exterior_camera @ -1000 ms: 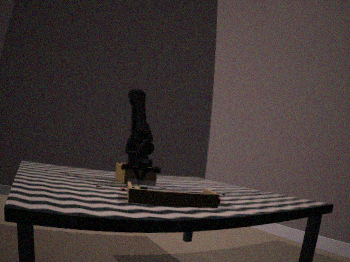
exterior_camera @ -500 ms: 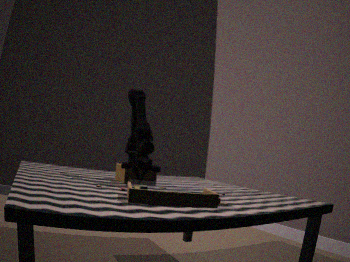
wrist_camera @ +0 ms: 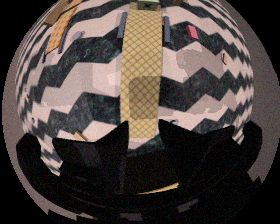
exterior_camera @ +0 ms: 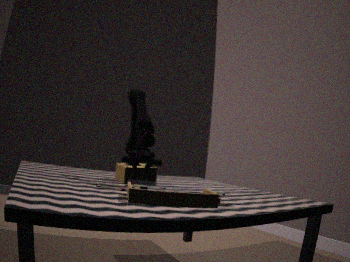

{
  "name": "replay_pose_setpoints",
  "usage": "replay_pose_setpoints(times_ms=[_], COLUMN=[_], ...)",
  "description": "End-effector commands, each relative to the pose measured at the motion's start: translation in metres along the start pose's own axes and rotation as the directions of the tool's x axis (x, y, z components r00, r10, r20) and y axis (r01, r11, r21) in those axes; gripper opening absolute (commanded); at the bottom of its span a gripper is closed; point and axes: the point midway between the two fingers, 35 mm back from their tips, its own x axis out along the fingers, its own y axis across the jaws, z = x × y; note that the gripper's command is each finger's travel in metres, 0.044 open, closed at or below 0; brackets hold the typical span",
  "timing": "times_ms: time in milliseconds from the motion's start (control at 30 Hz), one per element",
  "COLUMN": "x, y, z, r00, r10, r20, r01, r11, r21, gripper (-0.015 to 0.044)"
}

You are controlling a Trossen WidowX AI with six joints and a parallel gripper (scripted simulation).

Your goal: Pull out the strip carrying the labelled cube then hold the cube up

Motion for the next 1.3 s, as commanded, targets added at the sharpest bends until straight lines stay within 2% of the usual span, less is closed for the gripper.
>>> replay_pose_setpoints(times_ms=[0, 233, 1267], x=[-0.002, -0.004, -0.018], y=[-0.001, -0.004, -0.012], z=[0.015, 0.04, 0.147], r00=[1.0, 1.0, 1.0], r10=[0.001, 0.001, 0.0], r20=[0.007, 0.009, 0.017], r01=[-0.001, -0.001, 0.0], r11=[1.0, 1.0, 1.0], r21=[-0.016, -0.016, -0.015], gripper=[0.0263, 0.044, 0.044])
